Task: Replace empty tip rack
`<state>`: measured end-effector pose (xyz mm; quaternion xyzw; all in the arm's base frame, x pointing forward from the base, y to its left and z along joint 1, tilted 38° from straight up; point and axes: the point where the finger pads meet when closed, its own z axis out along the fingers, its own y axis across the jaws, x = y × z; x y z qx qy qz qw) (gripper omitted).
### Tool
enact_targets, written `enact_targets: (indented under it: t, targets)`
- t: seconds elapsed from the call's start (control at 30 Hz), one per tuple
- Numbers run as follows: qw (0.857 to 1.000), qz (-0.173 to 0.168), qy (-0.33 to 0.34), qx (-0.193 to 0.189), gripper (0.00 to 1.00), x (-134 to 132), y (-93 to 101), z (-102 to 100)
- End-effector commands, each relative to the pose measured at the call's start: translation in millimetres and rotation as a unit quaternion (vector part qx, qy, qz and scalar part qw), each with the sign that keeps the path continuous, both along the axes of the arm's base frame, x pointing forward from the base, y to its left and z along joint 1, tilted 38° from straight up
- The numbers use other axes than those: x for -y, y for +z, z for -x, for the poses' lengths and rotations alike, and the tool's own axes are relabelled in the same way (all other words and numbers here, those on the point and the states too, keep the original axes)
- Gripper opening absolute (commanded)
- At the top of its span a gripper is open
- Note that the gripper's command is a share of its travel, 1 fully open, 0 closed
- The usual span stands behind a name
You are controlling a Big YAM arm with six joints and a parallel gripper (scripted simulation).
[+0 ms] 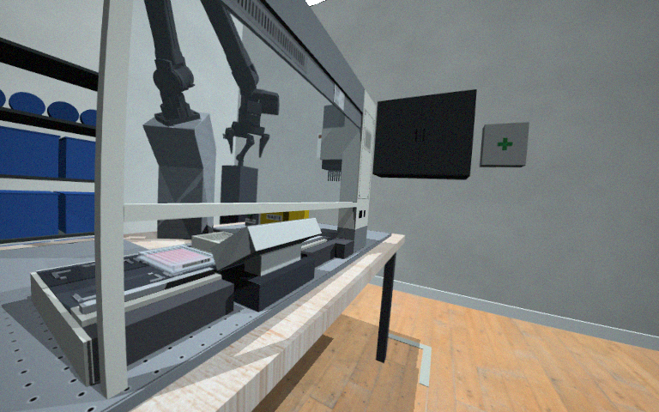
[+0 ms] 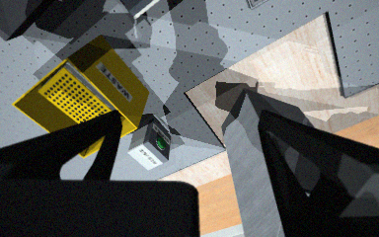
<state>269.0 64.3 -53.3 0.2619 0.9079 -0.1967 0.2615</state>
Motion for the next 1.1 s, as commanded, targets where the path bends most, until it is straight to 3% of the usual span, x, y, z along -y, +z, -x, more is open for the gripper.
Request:
enact_targets:
  t: [0.0, 0.2, 0.3, 0.47, 0.7, 1.07]
  targets:
    - [0.998, -0.027, -0.036, 0.034, 0.97, 10.8, 11.7, -6.6]
    - [0.999, -0.022, -0.028, 0.029, 0.97, 37.2, 26.2, -3.3]
    - [0.999, -0.025, -0.028, 0.036, 0.97, 34.5, 30.1, -10.1]
    - [0.999, -0.017, -0.015, 0.022, 0.97, 31.0, 23.0, -3.6]
    - [0.993, -0.047, -0.082, 0.064, 0.97, 69.0, 43.9, 0.7]
    - [0.982, -0.072, -0.145, 0.094, 0.97, 109.3, 64.6, 9.6]
